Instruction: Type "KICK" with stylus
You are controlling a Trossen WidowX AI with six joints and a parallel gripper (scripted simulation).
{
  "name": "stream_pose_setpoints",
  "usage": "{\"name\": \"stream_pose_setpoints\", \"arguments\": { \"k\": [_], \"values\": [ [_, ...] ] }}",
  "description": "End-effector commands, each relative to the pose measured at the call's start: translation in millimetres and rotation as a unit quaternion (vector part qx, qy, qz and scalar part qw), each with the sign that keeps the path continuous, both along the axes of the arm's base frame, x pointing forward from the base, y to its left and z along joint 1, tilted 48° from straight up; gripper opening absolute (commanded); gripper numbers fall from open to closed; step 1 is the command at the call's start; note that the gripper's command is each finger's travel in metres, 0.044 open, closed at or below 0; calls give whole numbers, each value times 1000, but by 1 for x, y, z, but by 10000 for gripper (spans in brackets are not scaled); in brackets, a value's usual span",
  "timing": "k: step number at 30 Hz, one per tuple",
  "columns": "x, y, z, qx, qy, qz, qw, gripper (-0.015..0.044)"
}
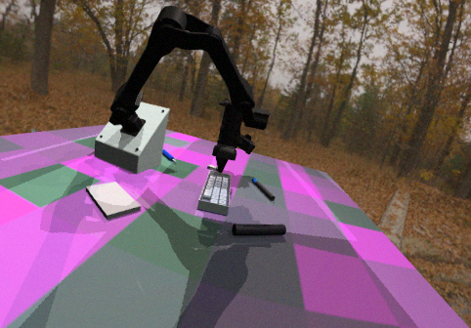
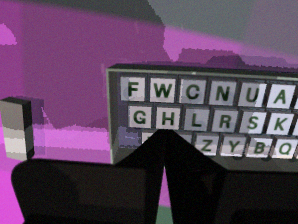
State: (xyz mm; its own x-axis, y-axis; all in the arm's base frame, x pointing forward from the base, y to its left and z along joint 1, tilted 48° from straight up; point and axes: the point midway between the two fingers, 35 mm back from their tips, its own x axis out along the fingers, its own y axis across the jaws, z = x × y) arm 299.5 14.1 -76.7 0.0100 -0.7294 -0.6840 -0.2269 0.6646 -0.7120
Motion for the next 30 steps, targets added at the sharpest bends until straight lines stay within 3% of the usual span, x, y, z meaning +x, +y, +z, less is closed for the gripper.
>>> {"name": "stream_pose_setpoints", "arguments": {
  "k": [1, 7, 22, 27, 30],
  "values": [
    [1, 1, -1, -5, 0, 1, 1000, 0],
    [17, -44, 48, -6, 0, 1, 1000, 0],
    [18, -48, 52, -6, 0, 1, 1000, 0],
    [33, -90, 98, -7, 0, 1, 1000, 0],
    [33, -92, 100, -8, 0, 1, 1000, 0]
  ]
}}
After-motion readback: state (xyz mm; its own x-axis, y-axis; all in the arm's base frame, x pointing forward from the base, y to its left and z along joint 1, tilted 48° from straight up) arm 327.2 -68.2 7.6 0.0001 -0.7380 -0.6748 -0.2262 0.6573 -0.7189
